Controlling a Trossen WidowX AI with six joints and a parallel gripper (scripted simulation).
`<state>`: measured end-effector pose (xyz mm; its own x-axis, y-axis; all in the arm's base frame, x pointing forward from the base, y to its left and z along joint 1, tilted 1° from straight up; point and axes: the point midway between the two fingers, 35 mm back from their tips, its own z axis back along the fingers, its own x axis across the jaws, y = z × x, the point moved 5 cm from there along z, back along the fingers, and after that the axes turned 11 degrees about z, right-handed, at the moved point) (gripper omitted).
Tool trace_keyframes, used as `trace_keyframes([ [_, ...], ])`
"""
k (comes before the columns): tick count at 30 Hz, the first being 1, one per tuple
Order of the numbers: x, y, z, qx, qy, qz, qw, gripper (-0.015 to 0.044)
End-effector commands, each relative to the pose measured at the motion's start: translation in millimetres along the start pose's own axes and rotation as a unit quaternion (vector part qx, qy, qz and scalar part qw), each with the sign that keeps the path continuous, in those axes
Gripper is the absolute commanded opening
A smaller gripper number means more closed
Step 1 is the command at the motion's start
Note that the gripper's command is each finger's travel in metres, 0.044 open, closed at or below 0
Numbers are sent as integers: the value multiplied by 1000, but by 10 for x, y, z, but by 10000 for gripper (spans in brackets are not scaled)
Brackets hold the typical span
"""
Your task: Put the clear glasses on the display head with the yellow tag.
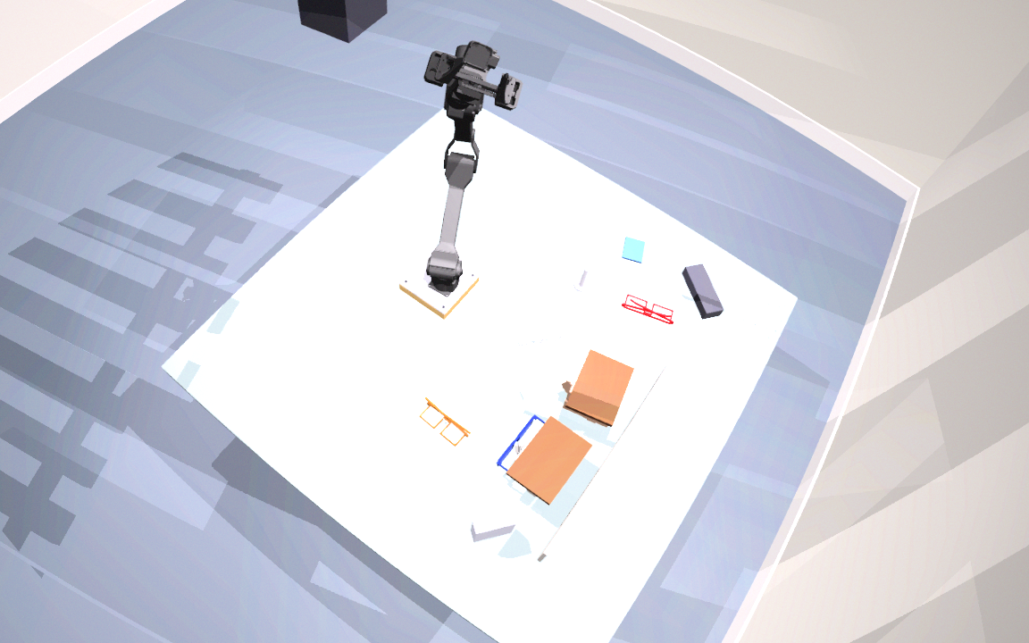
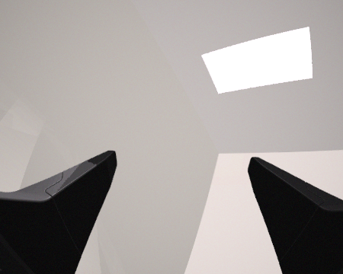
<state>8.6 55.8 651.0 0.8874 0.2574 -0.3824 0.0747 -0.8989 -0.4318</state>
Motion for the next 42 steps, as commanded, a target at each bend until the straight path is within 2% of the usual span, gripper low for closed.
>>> trace_keyframes([
  [1,0,0,0,0,0,0,1000,426],
  [8,0,0,0,0,0,0,1000,440],
  [12,15,171,-65,20,-10,-11,1000,335],
  [17,155,760,-257,89,-53,-45,994,204],
  [24,623,1640,-421,199,-139,-82,967,200],
  [30,1247,2310,-383,290,-238,-97,922,200],
  [36,1974,2825,-144,365,-355,-91,856,200],
  [42,2708,3158,296,418,-482,-69,767,200],
])
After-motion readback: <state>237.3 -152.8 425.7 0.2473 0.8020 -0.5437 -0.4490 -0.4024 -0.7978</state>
